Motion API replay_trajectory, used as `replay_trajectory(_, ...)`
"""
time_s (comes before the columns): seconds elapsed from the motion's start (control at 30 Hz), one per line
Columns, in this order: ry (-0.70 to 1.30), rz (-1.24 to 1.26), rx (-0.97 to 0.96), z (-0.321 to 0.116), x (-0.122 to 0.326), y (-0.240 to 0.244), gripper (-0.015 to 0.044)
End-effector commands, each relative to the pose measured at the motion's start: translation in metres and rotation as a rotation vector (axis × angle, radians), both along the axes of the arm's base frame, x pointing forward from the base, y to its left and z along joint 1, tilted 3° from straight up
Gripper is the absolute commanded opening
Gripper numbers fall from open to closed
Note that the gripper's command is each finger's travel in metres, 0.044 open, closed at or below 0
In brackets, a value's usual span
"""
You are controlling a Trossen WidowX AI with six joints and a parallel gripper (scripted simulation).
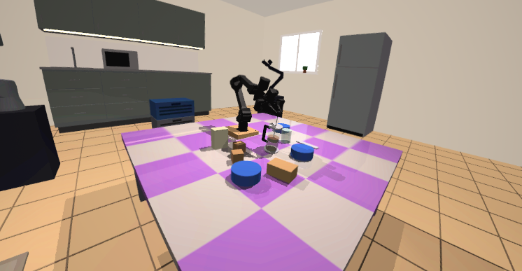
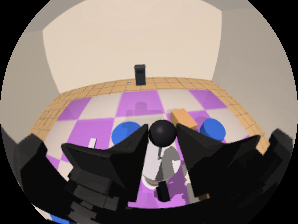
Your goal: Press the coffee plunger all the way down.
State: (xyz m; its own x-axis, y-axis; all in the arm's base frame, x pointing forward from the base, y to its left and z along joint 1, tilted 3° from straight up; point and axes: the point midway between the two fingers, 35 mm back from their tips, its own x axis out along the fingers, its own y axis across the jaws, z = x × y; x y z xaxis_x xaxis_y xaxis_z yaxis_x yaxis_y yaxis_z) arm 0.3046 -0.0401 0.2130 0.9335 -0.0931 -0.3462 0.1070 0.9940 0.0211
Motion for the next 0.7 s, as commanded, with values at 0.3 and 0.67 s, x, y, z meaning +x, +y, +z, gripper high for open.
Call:
replay_trajectory(0.3,0.114,-0.002,0.028,-0.037,0.0009,0.0009,0.0126)
replay_trajectory(0.67,0.114,-0.002,0.028,-0.0359,0.0032,0.0006,0.0126)
